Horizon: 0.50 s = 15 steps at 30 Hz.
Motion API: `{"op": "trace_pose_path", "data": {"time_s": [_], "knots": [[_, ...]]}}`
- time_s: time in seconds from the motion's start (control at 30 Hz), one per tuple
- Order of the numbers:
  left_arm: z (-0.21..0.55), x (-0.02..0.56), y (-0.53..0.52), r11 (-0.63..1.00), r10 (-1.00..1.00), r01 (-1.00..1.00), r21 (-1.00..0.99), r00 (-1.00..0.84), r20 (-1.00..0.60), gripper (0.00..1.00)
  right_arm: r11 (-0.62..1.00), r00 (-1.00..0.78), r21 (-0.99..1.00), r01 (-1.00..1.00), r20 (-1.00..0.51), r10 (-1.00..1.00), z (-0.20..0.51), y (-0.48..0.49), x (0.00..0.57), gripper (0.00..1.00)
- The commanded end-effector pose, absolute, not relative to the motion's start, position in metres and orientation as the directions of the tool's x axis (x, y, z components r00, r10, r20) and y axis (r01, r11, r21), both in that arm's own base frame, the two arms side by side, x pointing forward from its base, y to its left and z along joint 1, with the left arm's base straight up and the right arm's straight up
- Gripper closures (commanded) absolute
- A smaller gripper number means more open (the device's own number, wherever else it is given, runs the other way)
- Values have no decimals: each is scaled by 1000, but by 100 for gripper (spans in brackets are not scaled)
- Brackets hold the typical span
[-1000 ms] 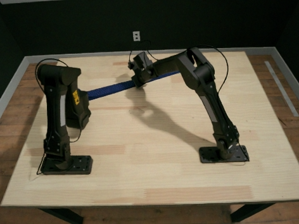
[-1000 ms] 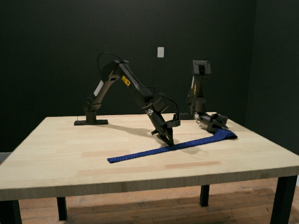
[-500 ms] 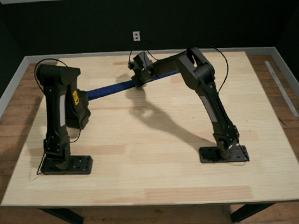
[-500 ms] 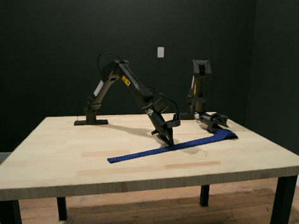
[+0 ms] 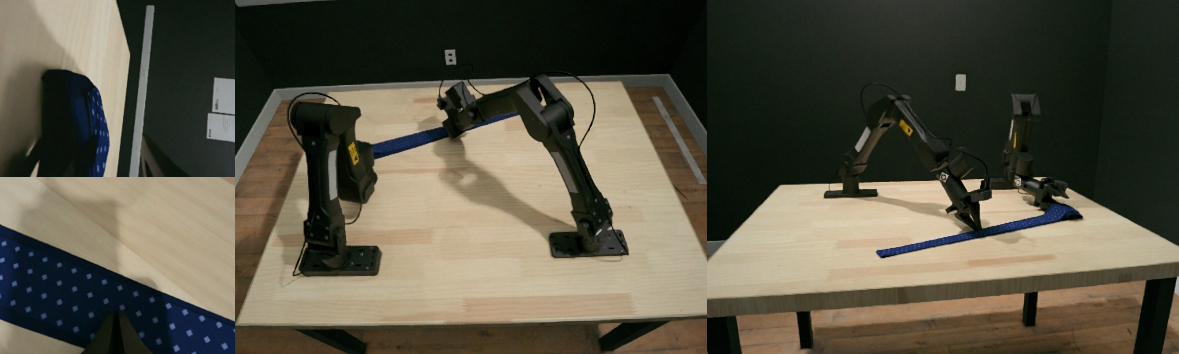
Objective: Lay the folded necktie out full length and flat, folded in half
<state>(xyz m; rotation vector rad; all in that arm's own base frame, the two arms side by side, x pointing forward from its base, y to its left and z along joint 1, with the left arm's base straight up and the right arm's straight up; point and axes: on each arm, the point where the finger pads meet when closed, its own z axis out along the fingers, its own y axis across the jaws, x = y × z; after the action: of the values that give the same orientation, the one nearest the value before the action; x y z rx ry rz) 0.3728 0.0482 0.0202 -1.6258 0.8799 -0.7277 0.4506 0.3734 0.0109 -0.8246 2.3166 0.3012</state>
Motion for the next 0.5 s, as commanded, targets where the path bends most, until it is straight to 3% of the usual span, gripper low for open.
{"op": "trace_pose_path", "data": {"time_s": [0.0,0.47], "knots": [[24,367,54,-112,-842,-175,-978,540,0,62,773,-592,0,-635,-643,-486,7,372,449,96],[25,367,54,-112,-842,-175,-978,540,0,57,773,-592,0,-635,-643,-486,7,372,449,96]]}}
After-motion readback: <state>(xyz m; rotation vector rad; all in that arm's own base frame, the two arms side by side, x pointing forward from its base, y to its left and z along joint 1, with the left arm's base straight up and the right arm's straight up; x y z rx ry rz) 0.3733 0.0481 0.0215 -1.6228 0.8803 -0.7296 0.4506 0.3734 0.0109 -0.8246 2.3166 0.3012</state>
